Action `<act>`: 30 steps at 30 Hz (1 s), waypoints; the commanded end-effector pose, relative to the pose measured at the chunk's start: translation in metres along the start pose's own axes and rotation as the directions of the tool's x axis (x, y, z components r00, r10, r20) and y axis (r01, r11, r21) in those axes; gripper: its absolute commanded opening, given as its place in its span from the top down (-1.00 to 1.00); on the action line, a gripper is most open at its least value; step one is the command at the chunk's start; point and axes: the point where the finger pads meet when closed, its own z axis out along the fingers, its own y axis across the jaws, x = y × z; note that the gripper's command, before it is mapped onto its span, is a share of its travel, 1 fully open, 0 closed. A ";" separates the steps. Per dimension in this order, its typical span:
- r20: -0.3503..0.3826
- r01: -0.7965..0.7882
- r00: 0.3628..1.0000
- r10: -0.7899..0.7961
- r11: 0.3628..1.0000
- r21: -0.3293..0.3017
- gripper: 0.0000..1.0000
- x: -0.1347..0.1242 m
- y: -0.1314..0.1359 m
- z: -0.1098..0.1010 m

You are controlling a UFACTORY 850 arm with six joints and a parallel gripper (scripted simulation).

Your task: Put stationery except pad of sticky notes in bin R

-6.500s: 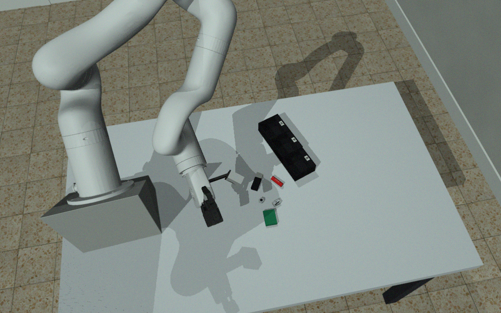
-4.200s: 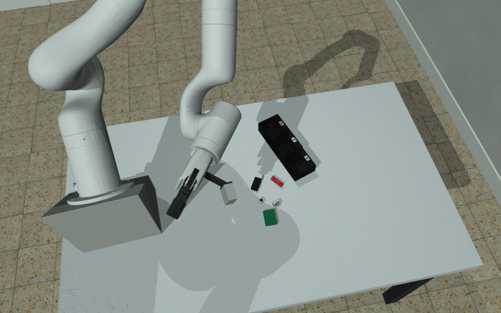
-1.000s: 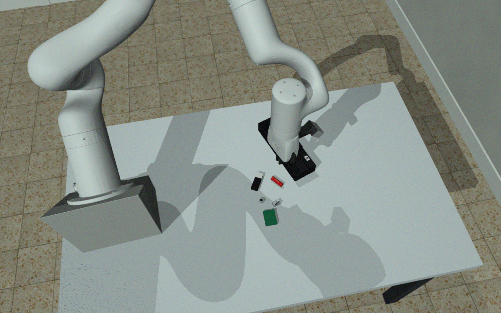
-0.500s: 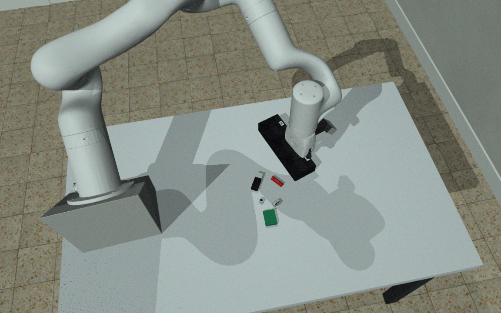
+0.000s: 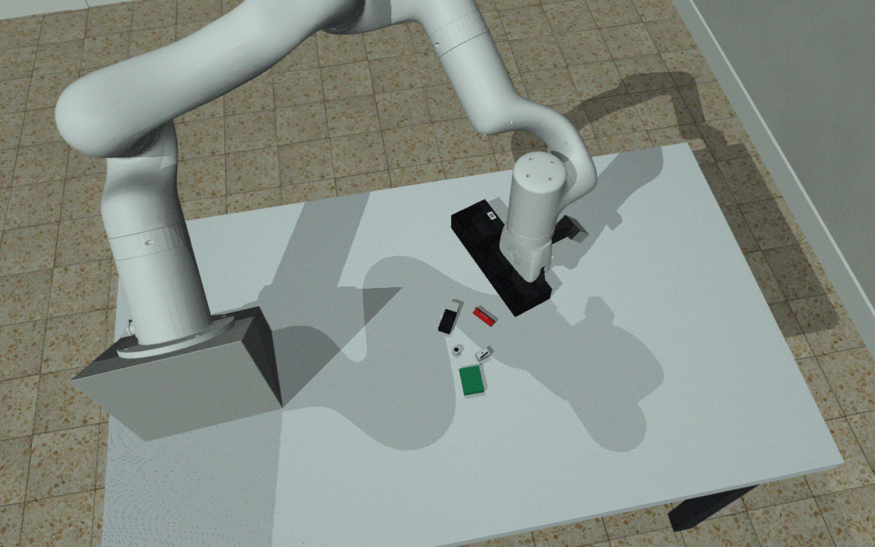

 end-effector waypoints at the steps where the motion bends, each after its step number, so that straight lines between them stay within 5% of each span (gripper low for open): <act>1: -0.002 0.001 1.000 -0.001 1.000 -0.001 0.85 0.001 0.000 0.006; 13: -0.002 0.001 1.000 -0.001 1.000 -0.001 0.85 0.001 0.000 0.033; 30: -0.002 0.001 1.000 -0.001 1.000 -0.001 0.85 0.001 0.000 0.034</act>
